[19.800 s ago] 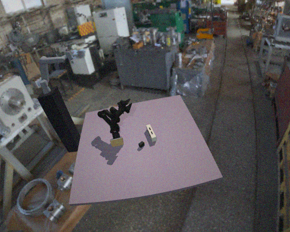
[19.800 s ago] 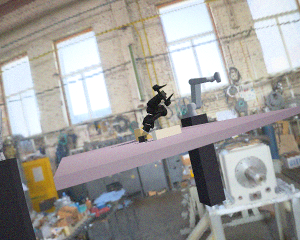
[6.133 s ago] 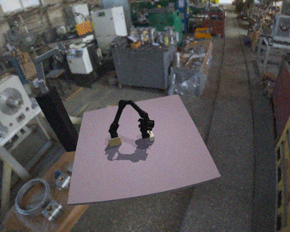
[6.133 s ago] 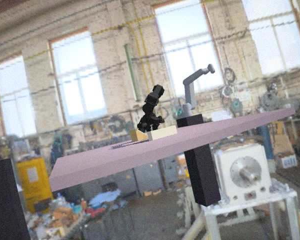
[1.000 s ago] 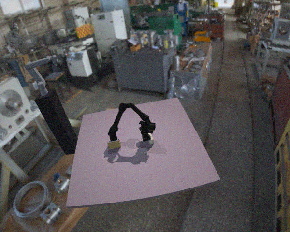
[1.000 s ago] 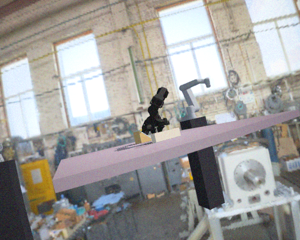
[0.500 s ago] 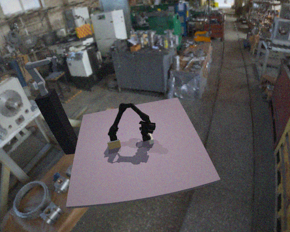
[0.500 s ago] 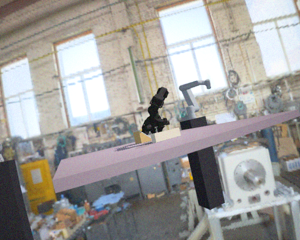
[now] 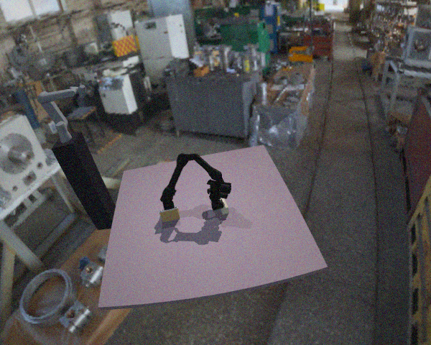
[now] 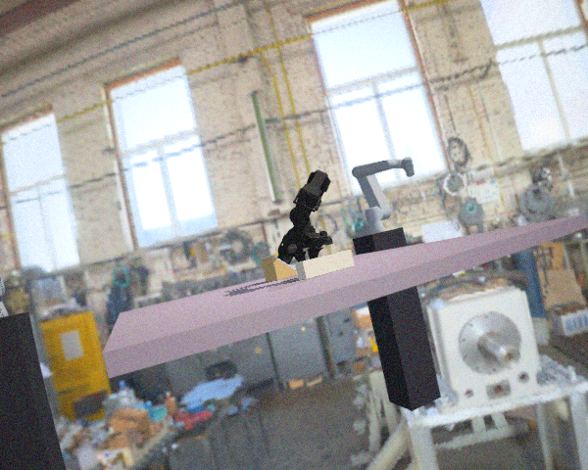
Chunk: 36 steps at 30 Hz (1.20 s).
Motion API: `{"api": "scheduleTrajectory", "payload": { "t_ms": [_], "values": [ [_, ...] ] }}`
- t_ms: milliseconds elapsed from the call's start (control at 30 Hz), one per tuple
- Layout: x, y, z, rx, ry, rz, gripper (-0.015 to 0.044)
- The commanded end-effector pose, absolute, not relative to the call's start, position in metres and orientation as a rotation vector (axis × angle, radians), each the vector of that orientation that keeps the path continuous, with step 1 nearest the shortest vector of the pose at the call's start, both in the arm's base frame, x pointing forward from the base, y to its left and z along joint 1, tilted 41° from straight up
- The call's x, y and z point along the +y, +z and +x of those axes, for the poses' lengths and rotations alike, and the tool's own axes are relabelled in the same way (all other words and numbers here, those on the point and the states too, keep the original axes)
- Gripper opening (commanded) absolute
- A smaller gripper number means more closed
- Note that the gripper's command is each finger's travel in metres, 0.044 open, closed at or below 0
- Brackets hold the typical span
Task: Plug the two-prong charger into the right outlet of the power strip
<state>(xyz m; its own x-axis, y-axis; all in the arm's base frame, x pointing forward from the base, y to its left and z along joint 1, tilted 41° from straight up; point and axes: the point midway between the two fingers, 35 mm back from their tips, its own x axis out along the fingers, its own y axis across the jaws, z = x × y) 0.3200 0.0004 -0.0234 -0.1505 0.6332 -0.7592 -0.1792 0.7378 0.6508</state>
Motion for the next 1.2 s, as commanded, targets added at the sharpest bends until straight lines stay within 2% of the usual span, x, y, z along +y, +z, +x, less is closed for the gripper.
{"api": "scheduleTrajectory", "payload": {
  "t_ms": [0,1167],
  "values": [
    [-0.0005,-0.0209,0.3255,1.551,0.739,0.375,0.0000],
    [0.0018,-0.0231,0.3262,1.551,0.739,0.375,0.0000]
  ]
}}
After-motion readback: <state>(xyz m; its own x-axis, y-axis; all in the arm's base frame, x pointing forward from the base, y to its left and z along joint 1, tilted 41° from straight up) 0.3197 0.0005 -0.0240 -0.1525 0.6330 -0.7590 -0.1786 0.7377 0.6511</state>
